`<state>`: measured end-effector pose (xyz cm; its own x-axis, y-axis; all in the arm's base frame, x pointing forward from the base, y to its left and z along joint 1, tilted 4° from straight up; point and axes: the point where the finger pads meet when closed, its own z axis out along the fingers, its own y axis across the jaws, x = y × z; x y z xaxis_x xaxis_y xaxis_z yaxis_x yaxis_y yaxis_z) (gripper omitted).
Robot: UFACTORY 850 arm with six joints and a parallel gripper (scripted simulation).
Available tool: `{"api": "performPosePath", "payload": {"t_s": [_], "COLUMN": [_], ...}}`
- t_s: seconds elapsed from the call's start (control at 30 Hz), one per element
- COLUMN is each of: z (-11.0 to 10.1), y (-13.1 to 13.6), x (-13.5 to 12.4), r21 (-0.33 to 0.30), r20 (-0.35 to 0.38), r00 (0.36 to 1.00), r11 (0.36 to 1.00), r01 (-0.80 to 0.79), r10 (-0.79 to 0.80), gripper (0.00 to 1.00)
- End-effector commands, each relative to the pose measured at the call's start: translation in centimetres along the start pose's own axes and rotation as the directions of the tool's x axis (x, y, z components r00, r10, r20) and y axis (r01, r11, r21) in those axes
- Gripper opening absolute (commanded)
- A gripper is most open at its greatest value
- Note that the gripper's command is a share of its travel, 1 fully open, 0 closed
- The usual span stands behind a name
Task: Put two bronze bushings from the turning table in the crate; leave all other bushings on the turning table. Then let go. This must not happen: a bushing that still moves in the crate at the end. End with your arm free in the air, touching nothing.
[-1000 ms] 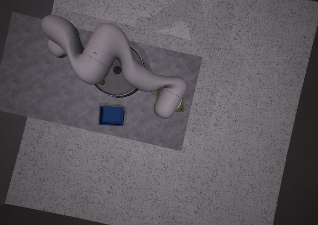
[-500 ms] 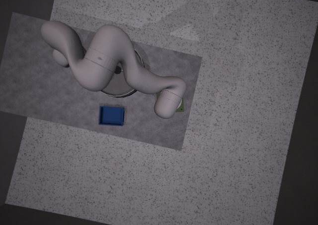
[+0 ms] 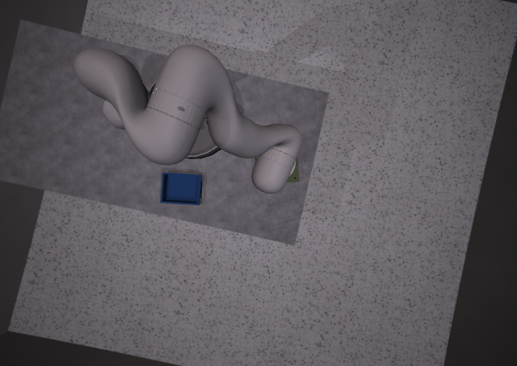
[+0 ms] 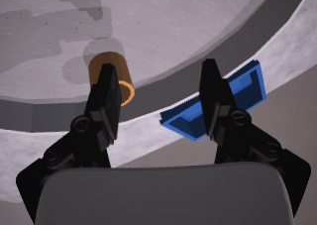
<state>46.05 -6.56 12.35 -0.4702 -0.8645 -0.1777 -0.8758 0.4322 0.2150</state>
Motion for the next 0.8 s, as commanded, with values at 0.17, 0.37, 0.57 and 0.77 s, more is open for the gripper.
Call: {"api": "performPosePath", "payload": {"t_s": [0.17, 0.37, 0.57, 0.77], "z": [0.8, 1.1, 1.5, 1.7], "y": [4.1, 5.6, 7.5, 8.6], "x": [1.2, 1.6, 2.1, 2.4], "r21": [0.138, 0.187, 0.243, 0.272], "r20": [-0.065, -0.053, -0.022, 0.005], "r00": [0.961, 0.935, 0.895, 0.868], "r11": [0.956, 0.923, 0.871, 0.835], "r01": [-0.257, -0.336, -0.427, -0.479], "r10": [0.268, 0.351, 0.445, 0.497], "gripper": [0.62, 0.62, 0.62, 0.62]}}
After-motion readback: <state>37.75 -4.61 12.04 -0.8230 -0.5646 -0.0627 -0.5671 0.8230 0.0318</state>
